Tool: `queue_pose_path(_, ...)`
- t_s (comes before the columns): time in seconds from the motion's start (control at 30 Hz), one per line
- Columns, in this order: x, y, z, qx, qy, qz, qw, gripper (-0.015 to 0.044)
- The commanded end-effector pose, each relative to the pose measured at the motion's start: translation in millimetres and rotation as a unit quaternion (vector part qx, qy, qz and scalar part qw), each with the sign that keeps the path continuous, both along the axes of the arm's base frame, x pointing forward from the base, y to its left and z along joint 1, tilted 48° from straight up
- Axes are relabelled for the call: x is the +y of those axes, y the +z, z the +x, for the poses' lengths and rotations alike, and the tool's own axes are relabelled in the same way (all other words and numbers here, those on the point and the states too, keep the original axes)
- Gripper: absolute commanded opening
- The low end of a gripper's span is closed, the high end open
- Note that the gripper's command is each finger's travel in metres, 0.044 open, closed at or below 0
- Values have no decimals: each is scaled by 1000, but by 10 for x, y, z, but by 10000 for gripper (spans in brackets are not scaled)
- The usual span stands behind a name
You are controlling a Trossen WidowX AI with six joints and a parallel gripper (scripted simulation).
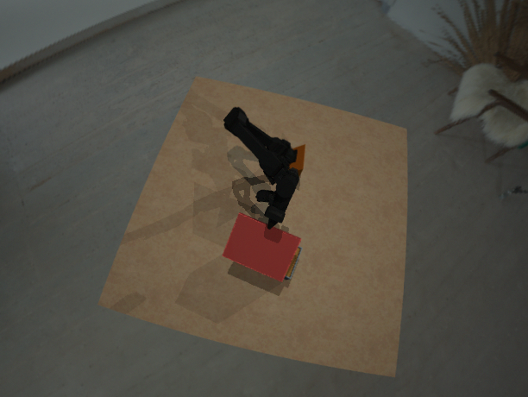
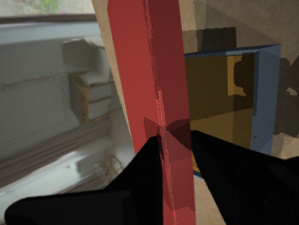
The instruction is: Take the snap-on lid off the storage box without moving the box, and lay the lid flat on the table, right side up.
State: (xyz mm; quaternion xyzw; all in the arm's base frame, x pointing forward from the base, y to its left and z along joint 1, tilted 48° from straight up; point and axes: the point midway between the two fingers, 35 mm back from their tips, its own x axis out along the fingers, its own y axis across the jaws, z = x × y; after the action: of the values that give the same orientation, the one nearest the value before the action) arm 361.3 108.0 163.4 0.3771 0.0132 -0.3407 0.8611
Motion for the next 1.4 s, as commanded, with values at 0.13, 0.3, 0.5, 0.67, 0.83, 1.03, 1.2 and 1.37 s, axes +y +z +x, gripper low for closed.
queue_pose_path(0.13, -84, 127, -51, -1, 4, 2, 1000, 0)
queue_pose_path(0.3, -150, 197, -81, -1, 4, 2, 1000, 0)
queue_pose_path(0.5, -228, 280, -116, -1, 4, 1, 1000, 0)
queue_pose_path(0.67, -293, 349, -145, -1, 4, 1, 1000, 0)
queue_pose_path(0.83, -358, 418, -175, 0, 4, 1, 1000, 0)
queue_pose_path(1.03, -436, 502, -210, 0, 4, 1, 1000, 0)
queue_pose_path(1.2, -501, 571, -239, 0, 4, 1, 1000, 0)
queue_pose_path(1.37, -566, 641, -269, 0, 4, 0, 1000, 0)
